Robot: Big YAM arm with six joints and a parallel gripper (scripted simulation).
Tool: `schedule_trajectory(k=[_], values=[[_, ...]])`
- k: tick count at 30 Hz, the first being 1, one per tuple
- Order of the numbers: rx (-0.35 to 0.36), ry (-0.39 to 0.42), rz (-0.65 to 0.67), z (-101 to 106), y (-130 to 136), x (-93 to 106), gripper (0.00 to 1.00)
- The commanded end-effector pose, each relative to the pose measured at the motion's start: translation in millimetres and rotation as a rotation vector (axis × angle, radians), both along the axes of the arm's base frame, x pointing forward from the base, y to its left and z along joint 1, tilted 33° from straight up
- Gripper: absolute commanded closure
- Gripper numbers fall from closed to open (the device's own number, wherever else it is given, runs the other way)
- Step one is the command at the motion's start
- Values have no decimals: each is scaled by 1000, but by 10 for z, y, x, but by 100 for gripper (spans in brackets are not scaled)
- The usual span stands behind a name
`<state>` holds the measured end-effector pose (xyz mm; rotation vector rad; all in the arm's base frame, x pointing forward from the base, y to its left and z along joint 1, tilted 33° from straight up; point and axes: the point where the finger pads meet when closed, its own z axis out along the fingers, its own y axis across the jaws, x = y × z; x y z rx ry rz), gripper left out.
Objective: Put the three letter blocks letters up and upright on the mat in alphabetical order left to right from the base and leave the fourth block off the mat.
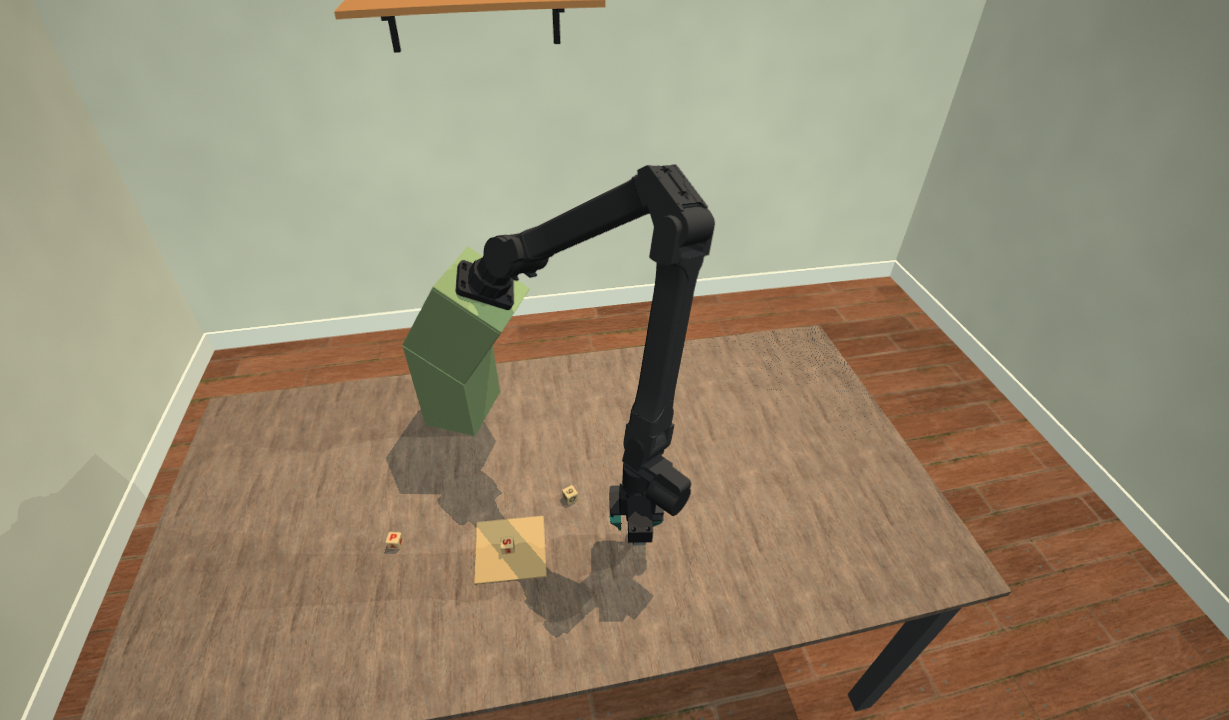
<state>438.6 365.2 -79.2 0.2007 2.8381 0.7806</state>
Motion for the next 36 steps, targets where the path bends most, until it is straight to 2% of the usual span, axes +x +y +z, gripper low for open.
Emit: schedule_trajectory(k=[1,5,29,36], values=[[16,-16,-9,34,90,64,41],[22,-24,-9,104,99,73,41],[22,-24,-9,98,100,72,41],[14,-13,-6,-22,118,57,41]])
